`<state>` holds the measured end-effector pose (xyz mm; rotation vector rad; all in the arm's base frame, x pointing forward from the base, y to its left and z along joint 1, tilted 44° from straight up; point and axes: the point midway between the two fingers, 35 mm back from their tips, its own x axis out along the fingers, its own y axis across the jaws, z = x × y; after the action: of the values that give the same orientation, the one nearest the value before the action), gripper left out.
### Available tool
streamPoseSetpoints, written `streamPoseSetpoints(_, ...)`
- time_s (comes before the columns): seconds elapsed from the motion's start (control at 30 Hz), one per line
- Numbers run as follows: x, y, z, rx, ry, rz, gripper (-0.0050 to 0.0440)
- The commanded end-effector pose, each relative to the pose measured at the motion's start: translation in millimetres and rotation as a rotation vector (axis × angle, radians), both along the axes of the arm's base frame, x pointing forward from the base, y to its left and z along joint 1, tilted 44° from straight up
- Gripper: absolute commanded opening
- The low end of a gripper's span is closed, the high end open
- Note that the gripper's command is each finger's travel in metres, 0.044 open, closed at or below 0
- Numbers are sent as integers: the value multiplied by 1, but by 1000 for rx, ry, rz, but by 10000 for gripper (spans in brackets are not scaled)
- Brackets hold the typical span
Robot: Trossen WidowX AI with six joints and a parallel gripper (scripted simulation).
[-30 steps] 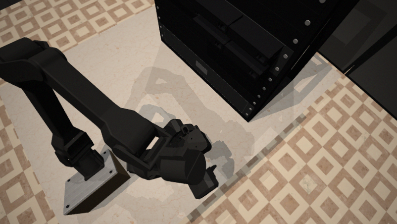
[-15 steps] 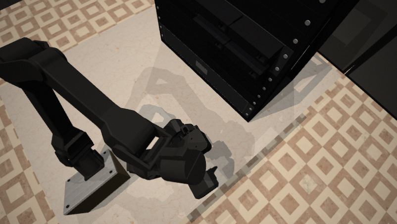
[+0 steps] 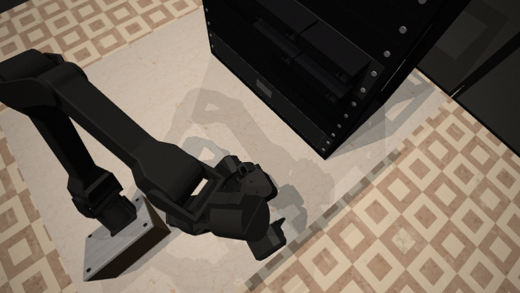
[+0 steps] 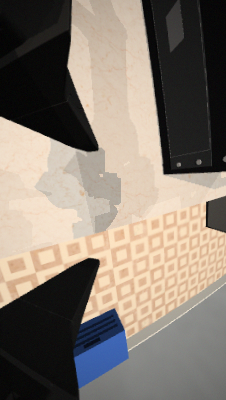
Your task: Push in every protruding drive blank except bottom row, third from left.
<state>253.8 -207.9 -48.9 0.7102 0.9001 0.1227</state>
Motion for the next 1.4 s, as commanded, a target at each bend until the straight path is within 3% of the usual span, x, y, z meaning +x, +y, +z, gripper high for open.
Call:
streamPoseSetpoints(0.0,3,-5,6,-7,-12,-23,440)
streamPoseSetpoints(0.73,12,-28,29,145,-49,-344,440)
streamPoseSetpoints(1.17,17,-49,72,440,-152,-679,440)
streamPoseSetpoints(1.37,17,-52,89,556,-189,-759,440)
